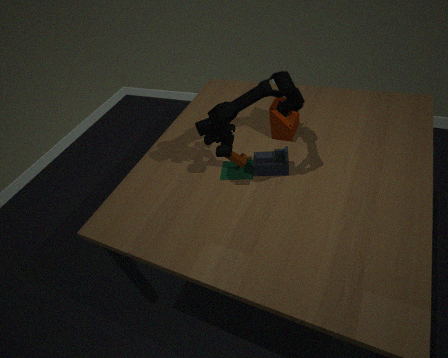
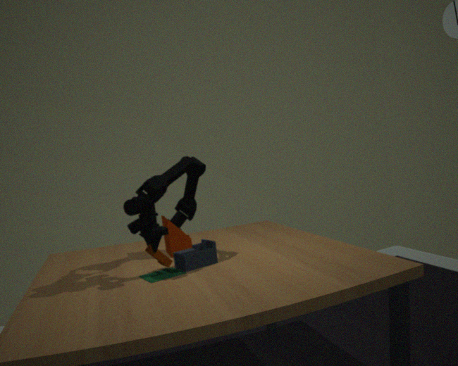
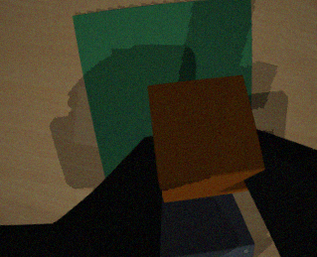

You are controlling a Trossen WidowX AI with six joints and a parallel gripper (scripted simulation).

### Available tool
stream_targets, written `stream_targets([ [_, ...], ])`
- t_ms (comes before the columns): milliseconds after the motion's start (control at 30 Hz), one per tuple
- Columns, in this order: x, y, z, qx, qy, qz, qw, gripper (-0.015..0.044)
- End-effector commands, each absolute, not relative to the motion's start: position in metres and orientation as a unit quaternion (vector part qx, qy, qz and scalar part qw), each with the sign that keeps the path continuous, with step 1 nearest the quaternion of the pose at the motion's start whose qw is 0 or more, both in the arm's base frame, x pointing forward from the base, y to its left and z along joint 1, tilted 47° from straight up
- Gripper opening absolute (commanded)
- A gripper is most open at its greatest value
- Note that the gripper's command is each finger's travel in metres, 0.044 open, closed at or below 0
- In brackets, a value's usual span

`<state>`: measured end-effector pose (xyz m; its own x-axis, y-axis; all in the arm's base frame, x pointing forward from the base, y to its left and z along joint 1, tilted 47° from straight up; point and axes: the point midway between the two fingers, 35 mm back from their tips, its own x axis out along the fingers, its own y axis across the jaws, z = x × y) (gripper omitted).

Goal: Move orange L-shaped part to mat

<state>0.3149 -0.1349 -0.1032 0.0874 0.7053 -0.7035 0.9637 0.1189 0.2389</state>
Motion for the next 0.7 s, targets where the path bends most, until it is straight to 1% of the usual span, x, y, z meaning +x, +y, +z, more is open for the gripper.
stream_targets([
  [0, 0.316, -0.128, -0.108, 0.642, 0.652, -0.176, 0.363, 0.0],
  [667, 0.317, -0.117, -0.118, 0.642, 0.652, -0.176, 0.363, 0.0],
])
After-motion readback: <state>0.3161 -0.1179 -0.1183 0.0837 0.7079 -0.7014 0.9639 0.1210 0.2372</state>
